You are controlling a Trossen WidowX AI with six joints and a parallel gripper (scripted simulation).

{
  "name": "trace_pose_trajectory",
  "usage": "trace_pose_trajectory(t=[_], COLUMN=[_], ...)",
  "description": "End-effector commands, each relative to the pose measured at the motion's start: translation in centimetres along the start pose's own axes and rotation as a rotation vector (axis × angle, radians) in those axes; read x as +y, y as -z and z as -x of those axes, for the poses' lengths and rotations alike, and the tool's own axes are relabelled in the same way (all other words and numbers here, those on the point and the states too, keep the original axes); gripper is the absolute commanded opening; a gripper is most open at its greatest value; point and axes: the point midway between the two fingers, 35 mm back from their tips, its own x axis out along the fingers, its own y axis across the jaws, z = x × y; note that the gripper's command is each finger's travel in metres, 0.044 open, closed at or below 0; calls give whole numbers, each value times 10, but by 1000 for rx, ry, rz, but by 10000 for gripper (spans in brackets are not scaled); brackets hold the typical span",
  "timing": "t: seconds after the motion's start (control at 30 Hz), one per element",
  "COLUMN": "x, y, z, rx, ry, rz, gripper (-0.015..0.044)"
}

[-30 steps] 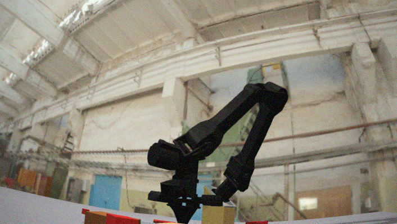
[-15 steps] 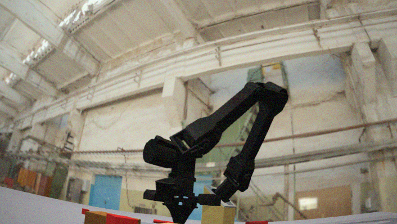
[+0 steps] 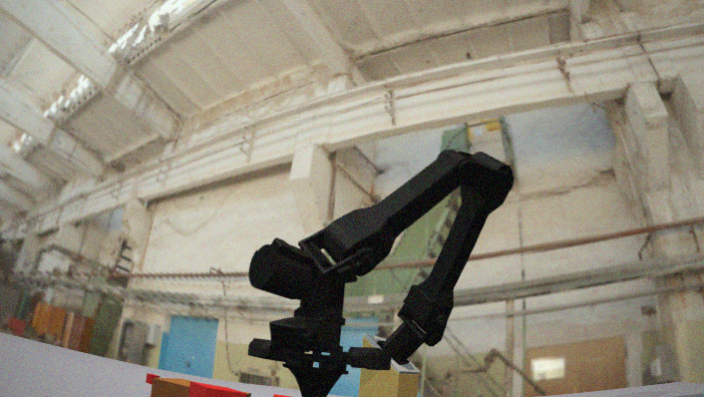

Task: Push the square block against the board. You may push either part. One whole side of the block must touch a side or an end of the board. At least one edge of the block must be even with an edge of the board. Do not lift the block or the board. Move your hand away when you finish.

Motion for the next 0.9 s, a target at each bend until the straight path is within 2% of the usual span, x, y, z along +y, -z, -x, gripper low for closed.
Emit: trace_pose_trajectory(t=[0.0, 0.4, 0.87], x=[1, 6, 4], y=[-9, -27, -9], z=[-1, -1, -1], rx=[0, -1, 0], ry=[-4, -4, -4], rz=[1, 2, 1], gripper=[0, 0, 0])
